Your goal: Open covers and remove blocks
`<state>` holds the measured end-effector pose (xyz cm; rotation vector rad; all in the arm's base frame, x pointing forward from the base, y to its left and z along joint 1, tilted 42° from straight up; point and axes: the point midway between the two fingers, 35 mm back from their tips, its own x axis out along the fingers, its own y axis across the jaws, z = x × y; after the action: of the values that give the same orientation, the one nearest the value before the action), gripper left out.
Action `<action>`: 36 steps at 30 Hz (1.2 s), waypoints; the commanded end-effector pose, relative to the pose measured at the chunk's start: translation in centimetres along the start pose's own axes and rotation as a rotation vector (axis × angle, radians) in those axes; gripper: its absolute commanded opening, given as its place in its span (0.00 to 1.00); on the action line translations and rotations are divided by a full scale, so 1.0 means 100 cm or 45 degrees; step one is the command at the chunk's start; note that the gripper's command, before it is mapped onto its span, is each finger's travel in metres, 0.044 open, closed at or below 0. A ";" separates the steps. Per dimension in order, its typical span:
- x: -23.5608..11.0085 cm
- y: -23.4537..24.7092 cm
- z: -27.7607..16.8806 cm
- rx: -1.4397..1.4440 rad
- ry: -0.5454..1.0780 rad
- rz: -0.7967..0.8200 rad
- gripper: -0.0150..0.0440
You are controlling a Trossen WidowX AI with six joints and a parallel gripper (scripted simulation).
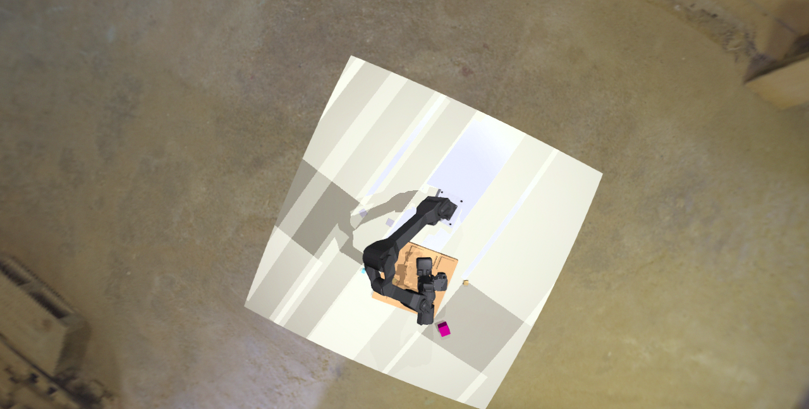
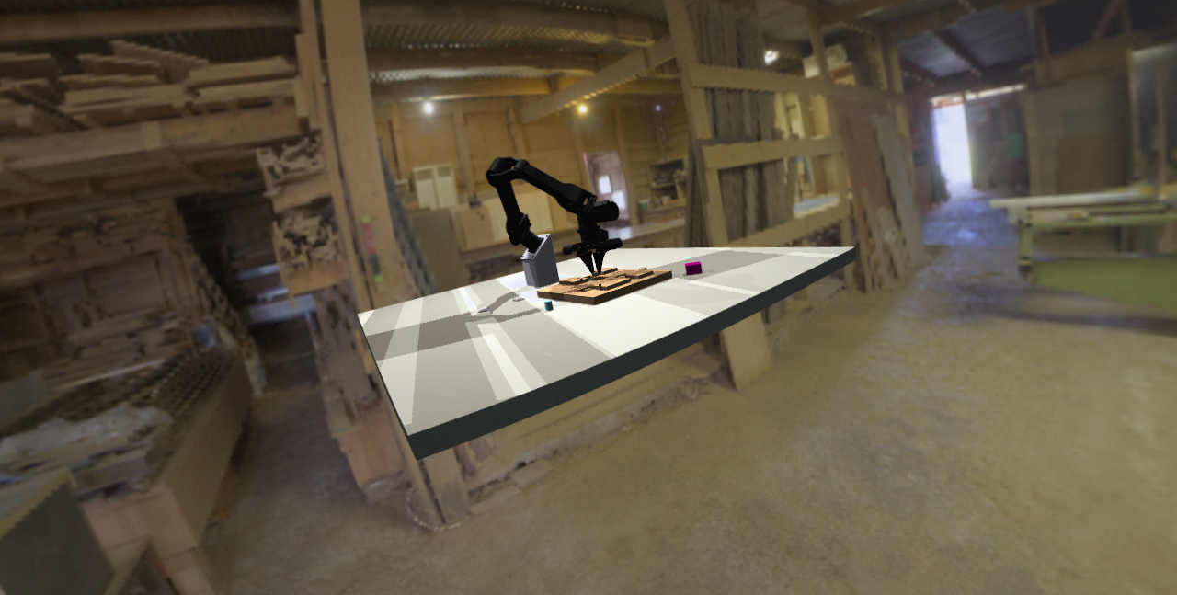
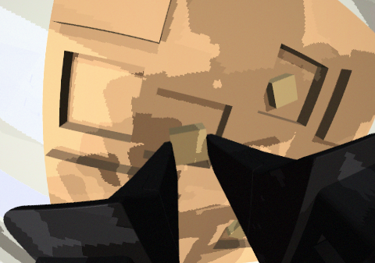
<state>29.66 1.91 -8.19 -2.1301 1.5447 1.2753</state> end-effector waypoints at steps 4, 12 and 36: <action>-0.010 -0.001 0.000 0.007 -0.004 -0.005 0.39; -0.021 0.000 0.000 0.006 -0.003 -0.004 0.39; -0.071 -0.001 0.003 0.005 -0.006 -0.006 0.39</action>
<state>29.13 6.39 -3.32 -2.1334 1.5408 1.2756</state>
